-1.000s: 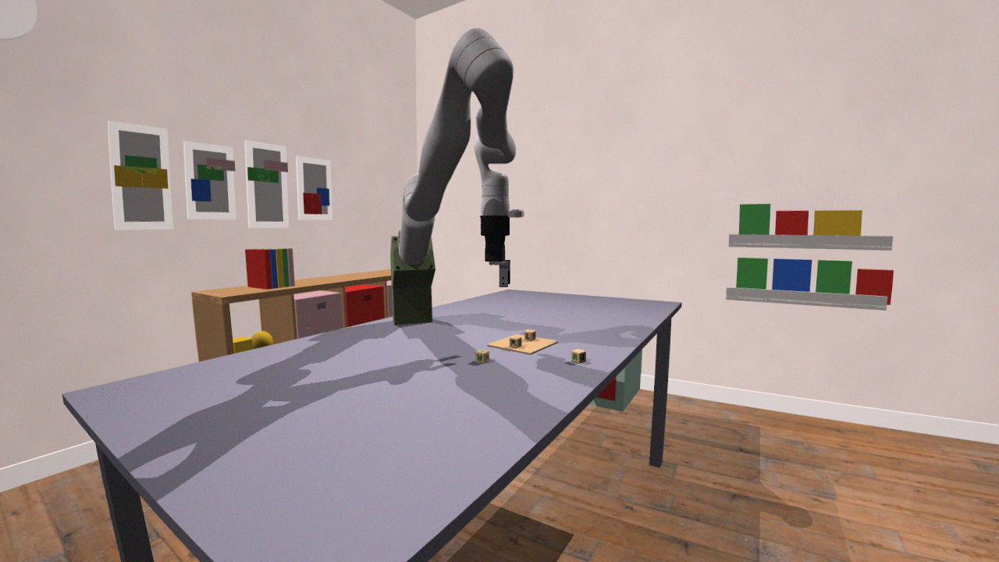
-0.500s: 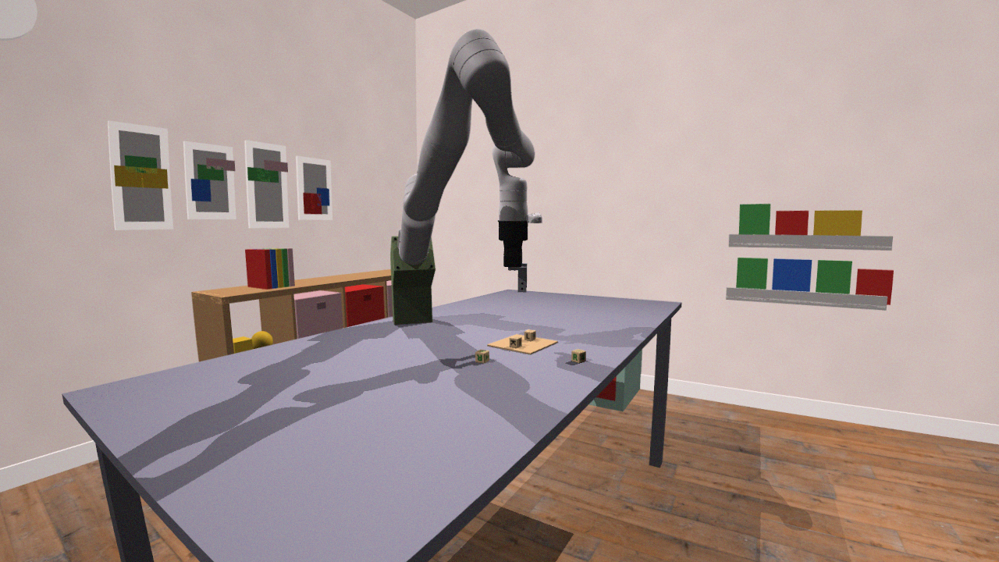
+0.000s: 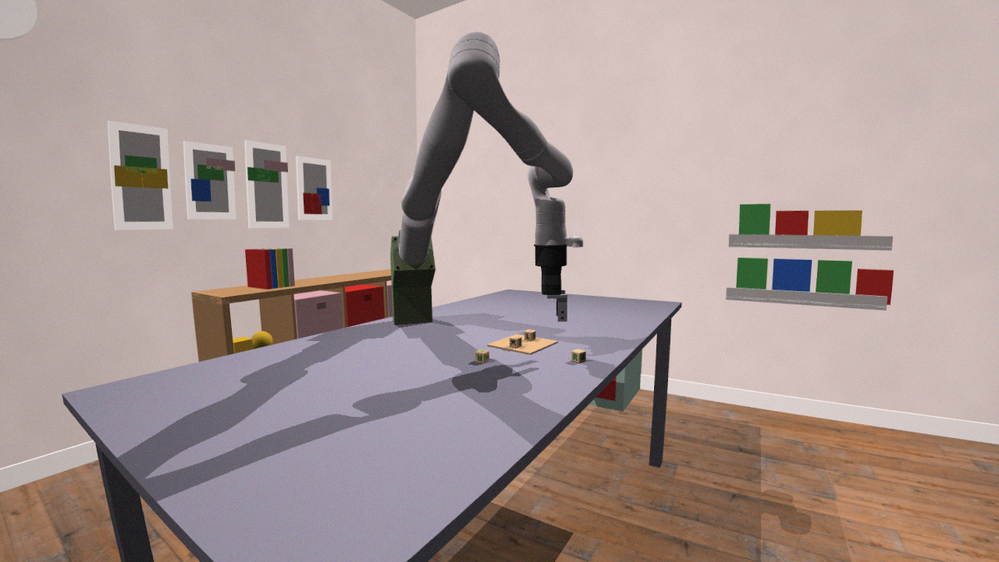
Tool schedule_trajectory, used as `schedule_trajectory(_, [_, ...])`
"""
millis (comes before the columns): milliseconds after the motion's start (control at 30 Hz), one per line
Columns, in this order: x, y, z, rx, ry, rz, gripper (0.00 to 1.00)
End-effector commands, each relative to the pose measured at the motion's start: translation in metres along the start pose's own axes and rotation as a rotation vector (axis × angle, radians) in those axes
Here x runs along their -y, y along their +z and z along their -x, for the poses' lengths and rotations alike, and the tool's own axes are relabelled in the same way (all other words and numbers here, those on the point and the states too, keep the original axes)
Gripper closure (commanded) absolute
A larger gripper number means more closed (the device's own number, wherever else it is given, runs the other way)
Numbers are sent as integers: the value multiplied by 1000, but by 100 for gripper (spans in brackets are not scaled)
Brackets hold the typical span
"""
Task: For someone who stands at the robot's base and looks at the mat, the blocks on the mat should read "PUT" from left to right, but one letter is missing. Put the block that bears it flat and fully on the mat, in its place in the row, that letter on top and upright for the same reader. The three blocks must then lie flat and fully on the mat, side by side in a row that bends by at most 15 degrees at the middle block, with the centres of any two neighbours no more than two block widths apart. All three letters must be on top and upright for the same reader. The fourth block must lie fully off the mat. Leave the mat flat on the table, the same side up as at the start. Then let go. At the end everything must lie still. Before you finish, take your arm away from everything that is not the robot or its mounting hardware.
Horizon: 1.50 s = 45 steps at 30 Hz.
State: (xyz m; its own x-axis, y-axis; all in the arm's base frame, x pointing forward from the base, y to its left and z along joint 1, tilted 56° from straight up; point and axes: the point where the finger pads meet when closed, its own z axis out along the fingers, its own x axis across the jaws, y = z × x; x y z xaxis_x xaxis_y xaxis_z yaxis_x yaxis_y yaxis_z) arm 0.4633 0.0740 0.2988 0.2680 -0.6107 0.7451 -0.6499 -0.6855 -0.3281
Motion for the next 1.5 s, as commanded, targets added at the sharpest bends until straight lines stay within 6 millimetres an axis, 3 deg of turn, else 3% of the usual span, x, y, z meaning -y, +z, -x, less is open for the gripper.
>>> schedule_trajectory(0, [4, 10, -23, -21, 28, 9, 0])
schedule_trajectory(167, [8, 14, -34, -31, 25, 7, 0])
schedule_trajectory(1467, [8, 14, -34, -31, 25, 7, 0])
